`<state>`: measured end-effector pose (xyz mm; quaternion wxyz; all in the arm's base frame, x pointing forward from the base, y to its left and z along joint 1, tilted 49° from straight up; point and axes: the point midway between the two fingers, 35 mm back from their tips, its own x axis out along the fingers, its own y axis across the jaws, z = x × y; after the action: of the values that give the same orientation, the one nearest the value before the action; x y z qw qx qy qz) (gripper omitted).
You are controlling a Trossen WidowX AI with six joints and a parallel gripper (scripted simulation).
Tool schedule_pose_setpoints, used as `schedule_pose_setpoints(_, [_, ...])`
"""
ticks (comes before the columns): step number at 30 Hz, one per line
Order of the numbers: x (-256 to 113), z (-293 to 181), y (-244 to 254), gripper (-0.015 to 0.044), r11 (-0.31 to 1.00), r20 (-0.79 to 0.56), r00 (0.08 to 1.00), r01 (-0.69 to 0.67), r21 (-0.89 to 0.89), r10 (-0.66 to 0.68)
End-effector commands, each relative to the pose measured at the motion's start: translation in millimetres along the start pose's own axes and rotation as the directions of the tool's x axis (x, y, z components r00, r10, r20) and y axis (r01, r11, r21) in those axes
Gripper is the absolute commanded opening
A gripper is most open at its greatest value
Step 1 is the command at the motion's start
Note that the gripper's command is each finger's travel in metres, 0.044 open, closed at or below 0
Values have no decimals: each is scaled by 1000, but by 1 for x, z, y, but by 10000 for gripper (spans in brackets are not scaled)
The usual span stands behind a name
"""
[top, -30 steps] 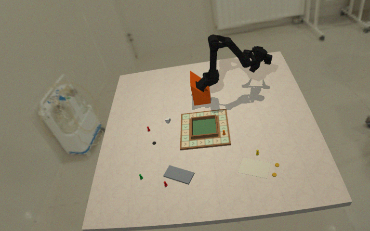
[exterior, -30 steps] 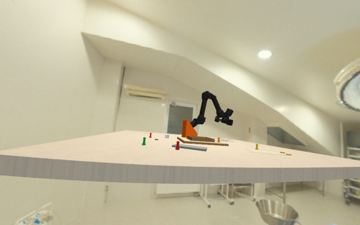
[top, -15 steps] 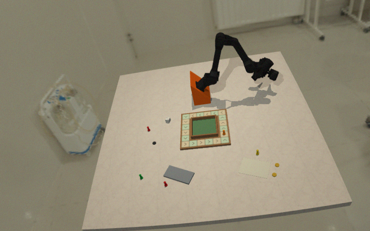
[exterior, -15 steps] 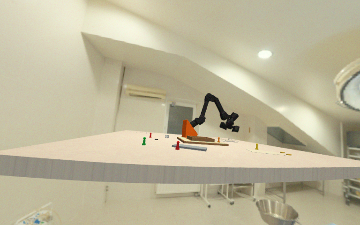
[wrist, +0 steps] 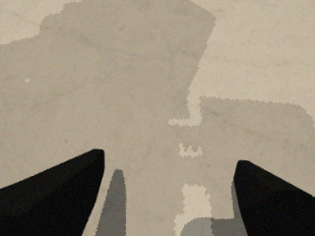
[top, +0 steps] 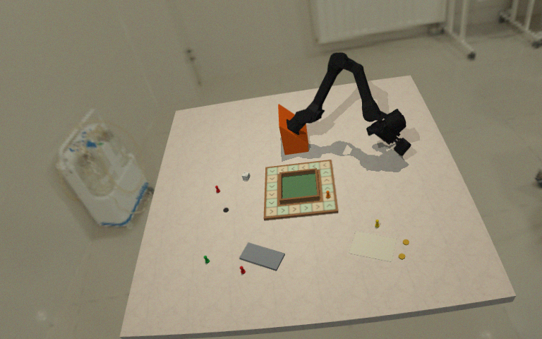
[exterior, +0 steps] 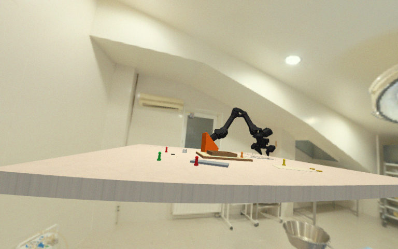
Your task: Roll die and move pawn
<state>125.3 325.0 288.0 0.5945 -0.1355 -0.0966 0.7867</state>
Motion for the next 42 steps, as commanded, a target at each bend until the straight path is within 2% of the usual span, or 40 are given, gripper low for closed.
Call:
schedule_pose_setpoints(1, [-12,-22,-24,275,996,-61,995,79,38,-77])
schedule_pose_setpoints(5, [-24,-37,-42,275,981,-97,982,170,91,-161])
schedule_pose_setpoints(10, [-64,-84,-80,275,940,-216,932,321,113,-292])
schedule_pose_setpoints(13, [-93,-82,-99,275,916,-239,900,392,83,-364])
schedule_pose_setpoints(20, [-154,-155,-129,275,811,-425,792,553,193,-439])
schedule_pose_setpoints(24, [-203,-208,-134,275,705,-549,706,657,269,-448])
schedule_pose_setpoints(29, [-268,-270,-122,275,538,-681,603,766,350,-415])
schedule_pose_setpoints(34, [-329,-326,-89,275,346,-783,521,843,411,-339])
schedule_pose_setpoints(42, [-408,-398,2,275,-16,-861,480,872,489,-167])
